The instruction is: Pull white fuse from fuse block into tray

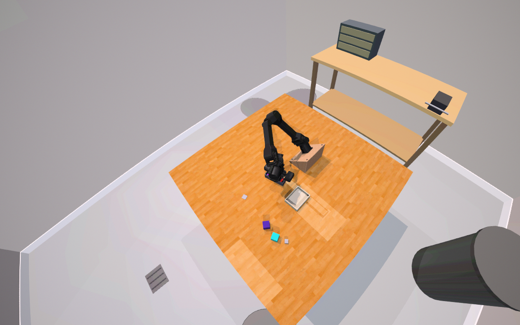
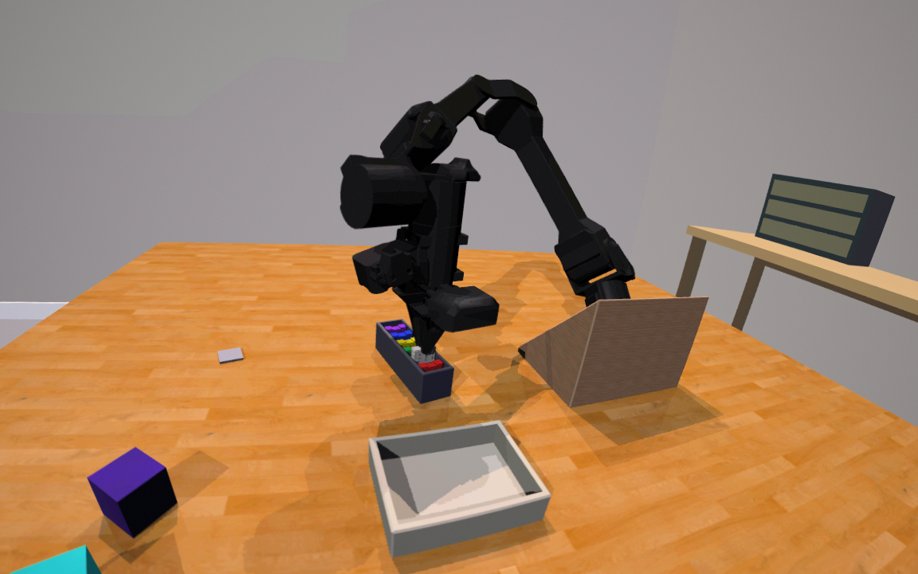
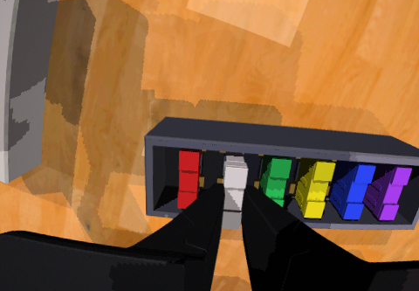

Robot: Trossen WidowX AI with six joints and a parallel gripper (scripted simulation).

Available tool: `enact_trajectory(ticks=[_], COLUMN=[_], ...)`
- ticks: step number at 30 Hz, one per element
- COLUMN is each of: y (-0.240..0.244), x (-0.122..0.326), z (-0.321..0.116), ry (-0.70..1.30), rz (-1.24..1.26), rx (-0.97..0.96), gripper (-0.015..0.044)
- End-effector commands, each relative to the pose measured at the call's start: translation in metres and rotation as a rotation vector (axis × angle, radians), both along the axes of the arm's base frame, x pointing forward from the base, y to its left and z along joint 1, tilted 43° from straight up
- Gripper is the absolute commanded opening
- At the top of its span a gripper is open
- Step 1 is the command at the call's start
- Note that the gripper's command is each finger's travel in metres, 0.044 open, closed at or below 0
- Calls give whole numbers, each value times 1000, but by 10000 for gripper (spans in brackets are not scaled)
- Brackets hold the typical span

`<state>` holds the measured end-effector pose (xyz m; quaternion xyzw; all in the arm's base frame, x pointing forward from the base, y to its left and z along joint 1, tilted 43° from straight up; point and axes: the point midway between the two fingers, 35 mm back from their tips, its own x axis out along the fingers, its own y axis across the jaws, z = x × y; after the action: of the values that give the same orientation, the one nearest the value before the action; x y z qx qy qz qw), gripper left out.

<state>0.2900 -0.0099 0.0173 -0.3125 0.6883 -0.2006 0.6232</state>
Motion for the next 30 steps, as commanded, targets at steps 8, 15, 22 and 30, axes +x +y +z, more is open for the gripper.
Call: enact_trajectory(ticks=[8,15,22,30], y=[5,8,10,13], x=[1,1,1,1], z=[5,8,10,13], ry=[-5,-5,-5,-4], rz=[1,1,1,2], rx=[3,3,2,2], gripper=[0,0,0,0])
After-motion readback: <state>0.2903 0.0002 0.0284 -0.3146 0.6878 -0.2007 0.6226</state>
